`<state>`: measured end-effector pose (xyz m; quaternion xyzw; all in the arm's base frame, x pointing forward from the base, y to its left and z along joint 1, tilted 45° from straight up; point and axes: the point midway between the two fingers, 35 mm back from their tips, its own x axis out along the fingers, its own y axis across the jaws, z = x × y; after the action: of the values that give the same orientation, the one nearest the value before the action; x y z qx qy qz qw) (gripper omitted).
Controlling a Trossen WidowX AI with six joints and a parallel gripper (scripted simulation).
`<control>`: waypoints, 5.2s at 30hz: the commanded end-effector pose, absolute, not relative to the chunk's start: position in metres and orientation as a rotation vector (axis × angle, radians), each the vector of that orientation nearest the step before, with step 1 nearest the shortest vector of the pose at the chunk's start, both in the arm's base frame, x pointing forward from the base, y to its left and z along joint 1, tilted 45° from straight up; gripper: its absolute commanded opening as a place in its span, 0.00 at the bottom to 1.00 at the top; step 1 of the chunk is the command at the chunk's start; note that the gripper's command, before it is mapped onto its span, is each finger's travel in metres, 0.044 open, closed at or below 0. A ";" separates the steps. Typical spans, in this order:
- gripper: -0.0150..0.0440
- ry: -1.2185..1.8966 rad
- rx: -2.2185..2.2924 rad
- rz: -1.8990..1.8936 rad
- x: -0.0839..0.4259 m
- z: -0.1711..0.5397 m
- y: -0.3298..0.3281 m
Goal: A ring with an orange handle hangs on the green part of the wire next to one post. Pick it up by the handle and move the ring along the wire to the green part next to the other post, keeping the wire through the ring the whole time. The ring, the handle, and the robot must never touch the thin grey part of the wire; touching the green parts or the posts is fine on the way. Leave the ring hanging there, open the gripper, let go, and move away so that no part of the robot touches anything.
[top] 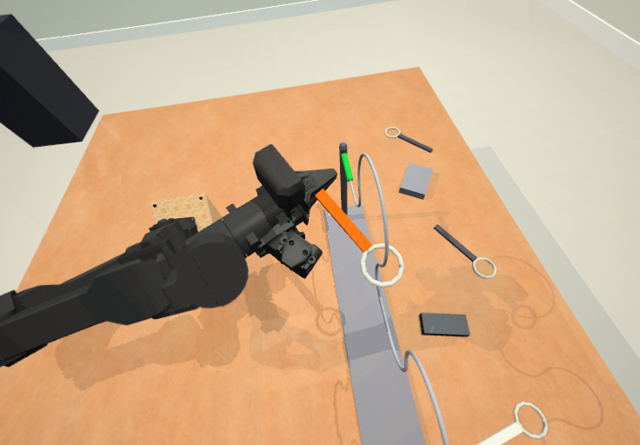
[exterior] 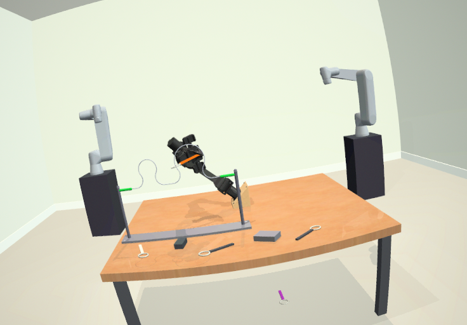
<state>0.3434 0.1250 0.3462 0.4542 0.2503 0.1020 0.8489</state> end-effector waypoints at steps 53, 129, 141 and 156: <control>0.00 0.496 0.194 0.008 0.347 0.326 0.098; 0.00 0.368 -0.849 -0.264 0.350 0.339 0.053; 0.00 0.340 -1.004 -0.303 0.350 0.344 0.049; 0.00 0.300 -1.209 -0.354 0.350 0.353 0.044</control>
<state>0.3513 0.0458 0.3535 -0.5460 0.1411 -0.1598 0.8102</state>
